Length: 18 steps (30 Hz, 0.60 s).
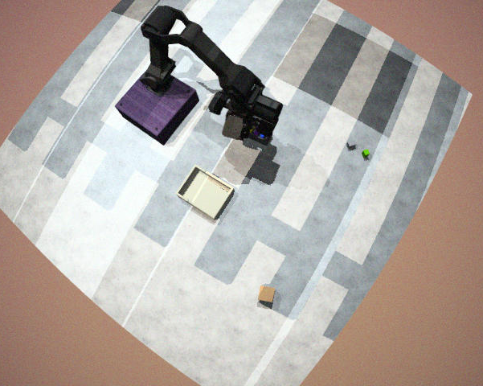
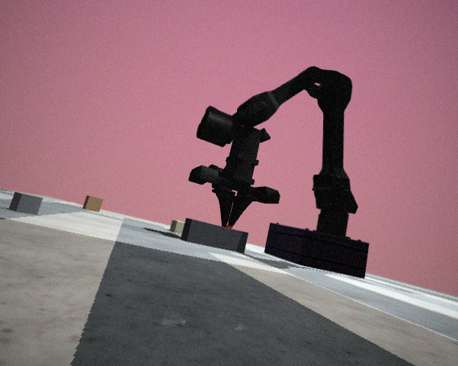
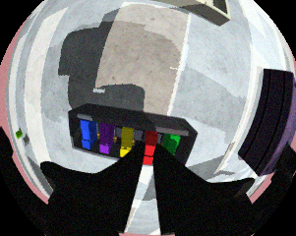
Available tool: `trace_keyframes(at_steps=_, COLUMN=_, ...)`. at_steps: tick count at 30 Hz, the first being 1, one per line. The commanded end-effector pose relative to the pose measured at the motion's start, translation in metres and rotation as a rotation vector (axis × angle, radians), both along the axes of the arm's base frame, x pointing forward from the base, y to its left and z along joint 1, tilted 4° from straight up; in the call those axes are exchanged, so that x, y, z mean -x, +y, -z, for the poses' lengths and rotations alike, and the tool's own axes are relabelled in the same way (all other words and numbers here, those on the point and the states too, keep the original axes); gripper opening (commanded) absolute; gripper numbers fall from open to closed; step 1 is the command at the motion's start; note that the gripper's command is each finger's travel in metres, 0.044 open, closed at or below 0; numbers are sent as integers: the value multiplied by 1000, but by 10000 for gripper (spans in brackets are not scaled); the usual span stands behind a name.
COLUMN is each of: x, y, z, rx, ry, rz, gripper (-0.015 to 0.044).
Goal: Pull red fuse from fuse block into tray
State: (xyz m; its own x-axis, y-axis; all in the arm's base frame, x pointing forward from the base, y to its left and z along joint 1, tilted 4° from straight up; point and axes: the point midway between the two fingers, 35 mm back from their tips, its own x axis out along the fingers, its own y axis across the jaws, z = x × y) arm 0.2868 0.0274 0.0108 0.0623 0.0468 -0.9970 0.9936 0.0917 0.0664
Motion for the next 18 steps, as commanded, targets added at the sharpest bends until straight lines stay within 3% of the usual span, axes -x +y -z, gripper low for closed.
trace_keyframes(at_steps=1, x=0, y=0, z=-4, rx=-2, ry=-3, rz=0, gripper=0)
trace_keyframes(at_steps=18, x=0, y=0, z=-12, rx=-3, ry=-3, rz=1, gripper=0)
